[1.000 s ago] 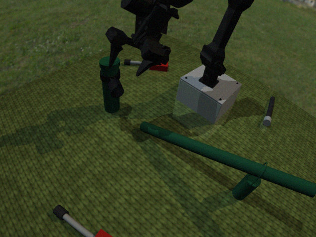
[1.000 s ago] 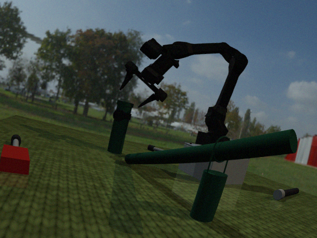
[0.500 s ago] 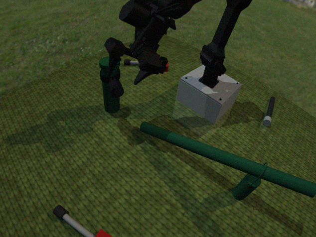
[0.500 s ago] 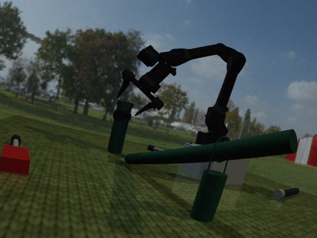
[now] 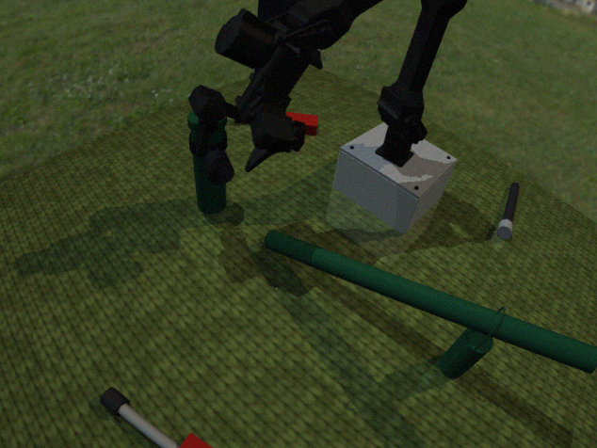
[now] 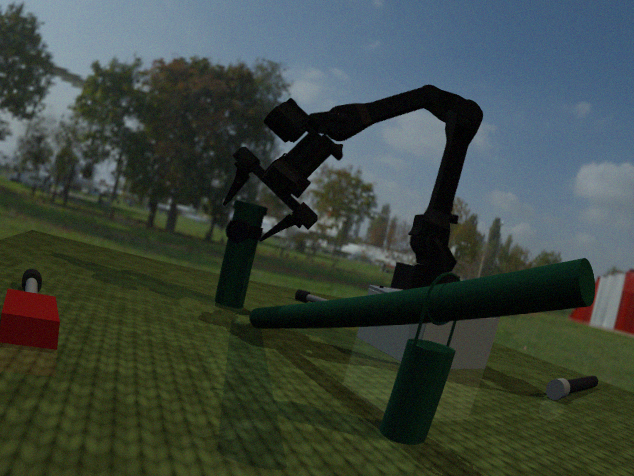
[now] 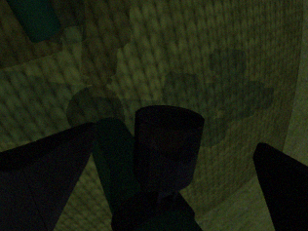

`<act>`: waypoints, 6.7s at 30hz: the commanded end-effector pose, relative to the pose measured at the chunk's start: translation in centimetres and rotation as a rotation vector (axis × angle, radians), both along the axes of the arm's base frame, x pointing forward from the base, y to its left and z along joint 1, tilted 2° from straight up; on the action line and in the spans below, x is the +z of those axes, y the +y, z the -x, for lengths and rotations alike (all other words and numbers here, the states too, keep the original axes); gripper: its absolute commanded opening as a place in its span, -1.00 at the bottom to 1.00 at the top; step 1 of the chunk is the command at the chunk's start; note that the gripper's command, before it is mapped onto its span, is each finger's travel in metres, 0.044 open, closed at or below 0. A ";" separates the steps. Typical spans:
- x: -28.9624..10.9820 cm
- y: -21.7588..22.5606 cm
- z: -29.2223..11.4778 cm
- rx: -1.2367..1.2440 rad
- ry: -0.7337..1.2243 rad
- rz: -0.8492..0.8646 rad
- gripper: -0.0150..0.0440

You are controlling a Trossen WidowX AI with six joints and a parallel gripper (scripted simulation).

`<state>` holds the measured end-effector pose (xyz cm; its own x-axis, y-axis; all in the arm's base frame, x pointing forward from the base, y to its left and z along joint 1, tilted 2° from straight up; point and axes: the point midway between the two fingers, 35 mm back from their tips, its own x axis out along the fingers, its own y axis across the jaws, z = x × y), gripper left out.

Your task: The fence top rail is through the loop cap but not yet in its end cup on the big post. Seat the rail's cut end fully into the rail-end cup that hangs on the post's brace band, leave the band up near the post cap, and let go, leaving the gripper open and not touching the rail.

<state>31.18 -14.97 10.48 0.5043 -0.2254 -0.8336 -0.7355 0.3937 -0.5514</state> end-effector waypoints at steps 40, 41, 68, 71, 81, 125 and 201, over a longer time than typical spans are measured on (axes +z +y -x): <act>-4.1 -0.9 -1.9 0.000 0.009 0.000 -0.18; -4.1 -0.9 -1.9 0.000 0.009 0.000 -0.20; -4.2 -0.3 -0.4 0.181 0.011 0.012 -0.49; -4.2 -0.3 -0.2 0.203 0.011 0.014 -0.49; -4.3 -0.1 0.4 0.260 0.012 0.018 -0.49; -4.4 0.0 2.7 0.508 0.014 0.034 -0.49; 8.2 15.3 4.3 -0.761 -0.131 -0.756 1.00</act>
<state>28.46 -3.67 13.66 0.4960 0.0386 -0.8675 -0.5642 0.7737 -0.2882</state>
